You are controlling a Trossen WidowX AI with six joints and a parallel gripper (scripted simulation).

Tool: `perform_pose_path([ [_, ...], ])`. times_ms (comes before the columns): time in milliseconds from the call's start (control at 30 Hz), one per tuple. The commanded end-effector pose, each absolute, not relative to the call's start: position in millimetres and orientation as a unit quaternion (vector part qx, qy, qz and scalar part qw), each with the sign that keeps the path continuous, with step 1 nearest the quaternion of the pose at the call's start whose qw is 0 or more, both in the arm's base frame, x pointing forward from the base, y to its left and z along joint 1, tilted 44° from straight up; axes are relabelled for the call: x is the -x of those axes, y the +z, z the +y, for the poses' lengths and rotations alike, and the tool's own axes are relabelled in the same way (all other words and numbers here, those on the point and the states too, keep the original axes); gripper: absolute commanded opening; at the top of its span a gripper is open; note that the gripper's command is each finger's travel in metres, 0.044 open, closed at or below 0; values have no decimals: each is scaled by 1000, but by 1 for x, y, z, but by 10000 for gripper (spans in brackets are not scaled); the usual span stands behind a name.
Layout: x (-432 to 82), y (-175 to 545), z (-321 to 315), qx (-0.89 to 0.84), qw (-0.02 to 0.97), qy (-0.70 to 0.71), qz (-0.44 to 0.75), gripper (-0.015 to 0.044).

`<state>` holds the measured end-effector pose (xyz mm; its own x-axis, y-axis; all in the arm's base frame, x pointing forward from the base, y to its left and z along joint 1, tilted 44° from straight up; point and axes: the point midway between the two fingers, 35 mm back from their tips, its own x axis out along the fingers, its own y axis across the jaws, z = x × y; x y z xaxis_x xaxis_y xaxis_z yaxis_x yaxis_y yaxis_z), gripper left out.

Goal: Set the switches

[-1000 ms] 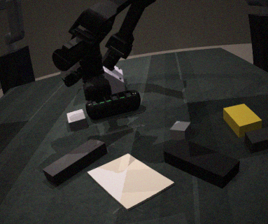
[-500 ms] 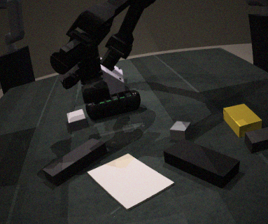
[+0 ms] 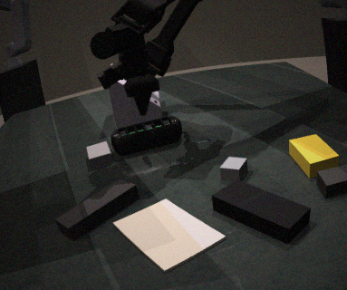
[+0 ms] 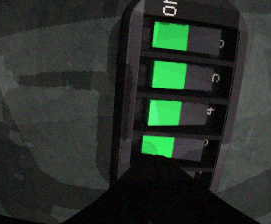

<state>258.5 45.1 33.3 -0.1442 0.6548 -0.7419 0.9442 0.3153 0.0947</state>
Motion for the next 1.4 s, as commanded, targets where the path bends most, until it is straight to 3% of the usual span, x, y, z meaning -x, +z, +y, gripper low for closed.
perform_pose_path([
  [0, -239, 40, 50, -577, 358, -192, 709, 0],
  [567, -167, 38, 70, -661, 378, -137, 634, 0],
  [967, -169, 40, 68, -657, 382, -138, 635, 0],
  [1367, -221, 36, 47, -580, 392, -192, 688, 0],
])
